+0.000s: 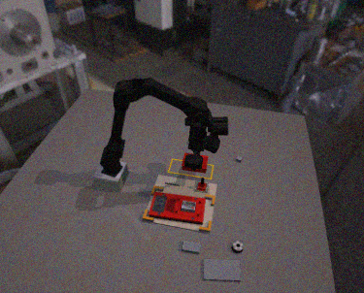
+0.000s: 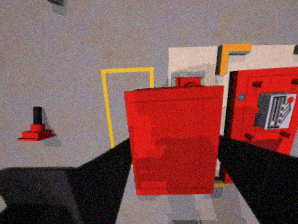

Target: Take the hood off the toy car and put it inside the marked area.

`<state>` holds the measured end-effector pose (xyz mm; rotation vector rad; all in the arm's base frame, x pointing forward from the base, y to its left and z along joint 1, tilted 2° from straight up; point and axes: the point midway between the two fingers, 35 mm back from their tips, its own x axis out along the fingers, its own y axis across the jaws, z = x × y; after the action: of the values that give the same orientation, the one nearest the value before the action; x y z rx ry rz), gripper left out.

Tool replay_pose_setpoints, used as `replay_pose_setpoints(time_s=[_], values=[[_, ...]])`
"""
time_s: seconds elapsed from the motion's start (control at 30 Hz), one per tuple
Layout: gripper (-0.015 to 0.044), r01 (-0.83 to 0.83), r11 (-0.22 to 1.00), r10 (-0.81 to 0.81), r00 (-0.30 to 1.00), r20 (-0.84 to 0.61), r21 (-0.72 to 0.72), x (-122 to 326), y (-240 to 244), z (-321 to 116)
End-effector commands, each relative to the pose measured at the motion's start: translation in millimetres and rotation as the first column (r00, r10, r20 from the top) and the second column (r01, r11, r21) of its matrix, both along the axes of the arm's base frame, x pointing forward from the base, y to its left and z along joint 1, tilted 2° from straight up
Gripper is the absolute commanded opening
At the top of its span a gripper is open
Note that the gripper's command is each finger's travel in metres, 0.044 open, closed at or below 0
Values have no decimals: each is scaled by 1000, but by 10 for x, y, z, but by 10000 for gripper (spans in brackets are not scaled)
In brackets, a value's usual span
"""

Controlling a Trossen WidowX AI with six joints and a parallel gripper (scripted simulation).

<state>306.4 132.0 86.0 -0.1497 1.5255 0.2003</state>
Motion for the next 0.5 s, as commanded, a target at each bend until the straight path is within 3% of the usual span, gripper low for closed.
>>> replay_pose_setpoints(time_s=[0.0,0.47], values=[[0,3,1000,-3,1000,15,4,-97,181,55],[0,-4,1000,4,1000,12,11,-336,533,66]])
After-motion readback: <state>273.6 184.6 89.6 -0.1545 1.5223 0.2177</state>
